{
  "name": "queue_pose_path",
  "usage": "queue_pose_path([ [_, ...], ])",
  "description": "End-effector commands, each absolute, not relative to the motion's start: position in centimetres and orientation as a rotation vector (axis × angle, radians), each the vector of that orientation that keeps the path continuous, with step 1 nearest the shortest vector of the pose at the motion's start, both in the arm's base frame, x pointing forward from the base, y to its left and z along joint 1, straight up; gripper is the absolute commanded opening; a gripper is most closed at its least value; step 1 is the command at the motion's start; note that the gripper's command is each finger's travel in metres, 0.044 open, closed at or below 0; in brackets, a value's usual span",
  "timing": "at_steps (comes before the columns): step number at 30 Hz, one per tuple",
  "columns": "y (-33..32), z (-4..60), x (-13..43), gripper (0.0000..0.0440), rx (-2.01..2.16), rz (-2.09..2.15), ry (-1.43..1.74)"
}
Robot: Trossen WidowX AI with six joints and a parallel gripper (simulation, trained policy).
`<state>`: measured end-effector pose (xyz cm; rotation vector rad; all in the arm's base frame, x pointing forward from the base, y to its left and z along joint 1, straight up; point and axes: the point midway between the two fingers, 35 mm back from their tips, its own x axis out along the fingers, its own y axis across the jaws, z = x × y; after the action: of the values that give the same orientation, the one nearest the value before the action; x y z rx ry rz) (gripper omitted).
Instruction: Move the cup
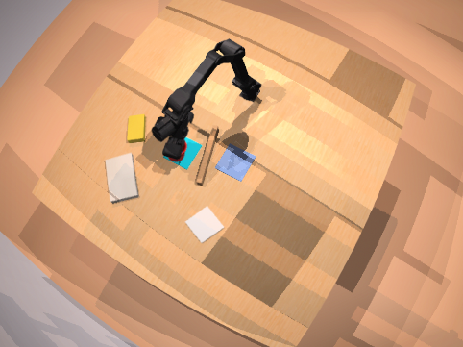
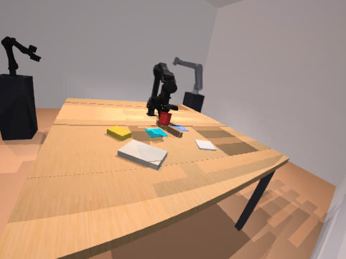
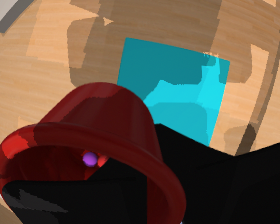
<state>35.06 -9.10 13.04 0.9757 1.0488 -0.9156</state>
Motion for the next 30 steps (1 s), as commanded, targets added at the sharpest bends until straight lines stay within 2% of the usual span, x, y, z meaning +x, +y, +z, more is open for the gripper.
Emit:
queue_pose_path([
  [1, -9.7, 11.5, 34.8, 0.0001, 0.972, -0.935, 1.056],
  [16, -10.3, 7.3, 32.8, 0.0015, 0.991, -0.990, 1.079],
  [21, -10.8, 6.5, 32.5, 0.0072, 1.004, -1.002, 1.067],
  [25, -11.3, 7.2, 32.9, 0.0161, 1.030, -0.986, 1.021],
  [30, -11.3, 8.1, 32.7, 0.0174, 1.049, -0.960, 0.996],
])
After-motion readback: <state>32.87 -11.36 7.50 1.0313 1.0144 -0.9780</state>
